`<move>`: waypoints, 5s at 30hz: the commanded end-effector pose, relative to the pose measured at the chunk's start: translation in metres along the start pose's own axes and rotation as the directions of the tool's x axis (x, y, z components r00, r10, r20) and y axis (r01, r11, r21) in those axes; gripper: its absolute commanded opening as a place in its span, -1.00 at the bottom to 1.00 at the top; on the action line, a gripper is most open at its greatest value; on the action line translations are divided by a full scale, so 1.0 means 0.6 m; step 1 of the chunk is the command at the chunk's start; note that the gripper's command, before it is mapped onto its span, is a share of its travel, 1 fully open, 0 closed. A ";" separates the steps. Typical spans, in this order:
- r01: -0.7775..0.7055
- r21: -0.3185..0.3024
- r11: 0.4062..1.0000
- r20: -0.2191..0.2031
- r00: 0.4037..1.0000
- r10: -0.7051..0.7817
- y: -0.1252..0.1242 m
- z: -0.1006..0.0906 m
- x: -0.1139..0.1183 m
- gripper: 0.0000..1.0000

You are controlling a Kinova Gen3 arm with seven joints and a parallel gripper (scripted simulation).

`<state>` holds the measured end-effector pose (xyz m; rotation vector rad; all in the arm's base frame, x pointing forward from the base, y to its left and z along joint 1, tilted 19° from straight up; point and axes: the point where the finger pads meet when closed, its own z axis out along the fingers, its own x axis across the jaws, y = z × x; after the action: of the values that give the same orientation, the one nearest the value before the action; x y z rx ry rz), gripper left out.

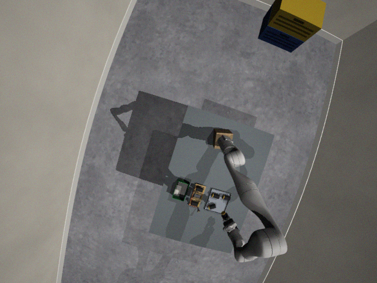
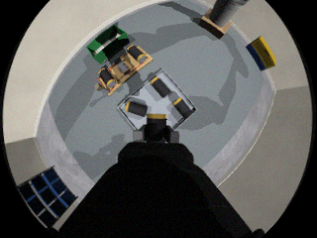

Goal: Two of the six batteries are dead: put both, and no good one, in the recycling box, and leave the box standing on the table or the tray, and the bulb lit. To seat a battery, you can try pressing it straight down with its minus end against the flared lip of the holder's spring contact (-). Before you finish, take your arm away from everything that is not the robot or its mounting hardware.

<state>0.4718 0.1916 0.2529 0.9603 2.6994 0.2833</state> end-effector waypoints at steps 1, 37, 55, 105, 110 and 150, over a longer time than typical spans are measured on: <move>0.042 -0.003 0.999 0.000 0.999 -0.042 0.000 -0.002 -0.001 0.15; 0.573 -0.003 0.820 0.001 0.820 -0.573 0.000 -0.002 -0.001 0.15; 0.660 -0.002 0.751 0.002 0.751 -0.660 0.000 -0.002 -0.001 0.15; 0.671 -0.002 0.742 0.002 0.742 -0.671 -0.090 -0.002 -0.059 0.15; 0.671 -0.002 0.742 0.002 0.742 -0.671 -0.127 -0.002 -0.082 0.15; 0.671 -0.002 0.742 0.002 0.742 -0.671 -0.309 -0.001 -0.199 0.15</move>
<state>0.4517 -0.0225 0.2249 -0.0805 2.8215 0.1304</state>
